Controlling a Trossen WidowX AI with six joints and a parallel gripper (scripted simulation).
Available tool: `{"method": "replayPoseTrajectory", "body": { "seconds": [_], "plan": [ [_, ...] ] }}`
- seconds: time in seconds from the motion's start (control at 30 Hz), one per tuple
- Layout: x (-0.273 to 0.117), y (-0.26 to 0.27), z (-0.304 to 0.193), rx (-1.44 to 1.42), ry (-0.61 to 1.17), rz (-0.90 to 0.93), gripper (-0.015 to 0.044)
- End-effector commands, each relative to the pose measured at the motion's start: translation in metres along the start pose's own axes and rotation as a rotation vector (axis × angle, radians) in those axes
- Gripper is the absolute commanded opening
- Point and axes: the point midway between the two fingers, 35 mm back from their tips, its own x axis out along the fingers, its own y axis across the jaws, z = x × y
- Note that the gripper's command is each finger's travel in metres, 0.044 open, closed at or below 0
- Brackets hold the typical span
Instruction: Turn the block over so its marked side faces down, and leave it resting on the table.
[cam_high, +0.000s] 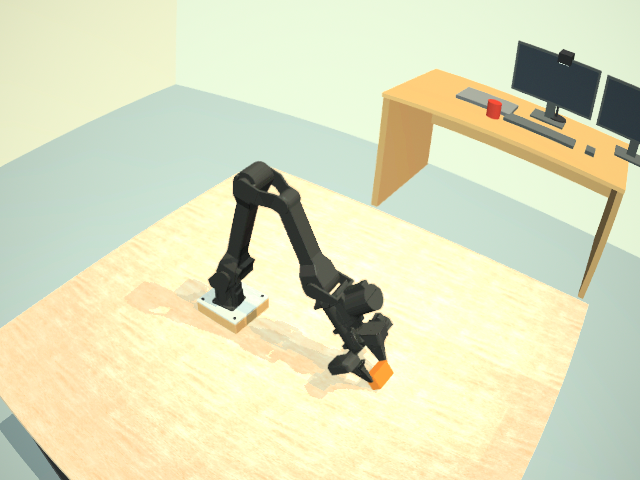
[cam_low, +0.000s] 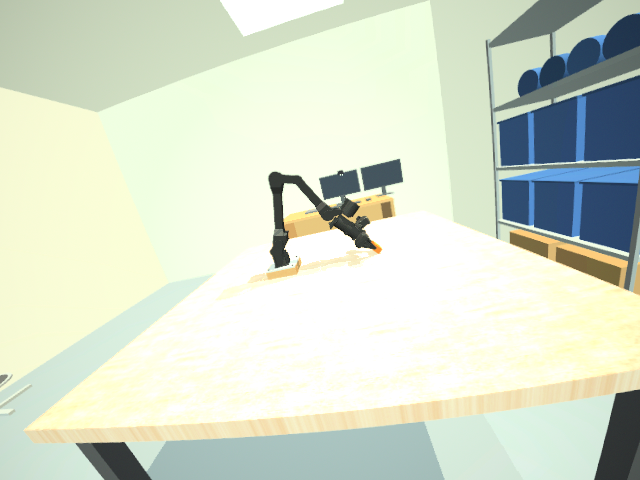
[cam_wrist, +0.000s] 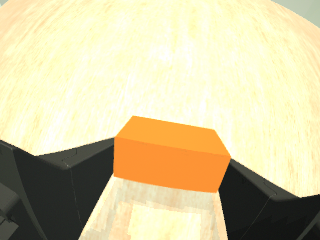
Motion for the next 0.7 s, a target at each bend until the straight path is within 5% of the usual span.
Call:
{"method": "replayPoseTrajectory", "body": {
  "seconds": [0.0, 0.67],
  "plan": [
    [0.008, 0.000, -0.004, -0.003, -0.060, -0.003, 0.0000],
    [0.012, -0.001, -0.019, -0.002, -0.340, -0.003, 0.0000]
  ]
}}
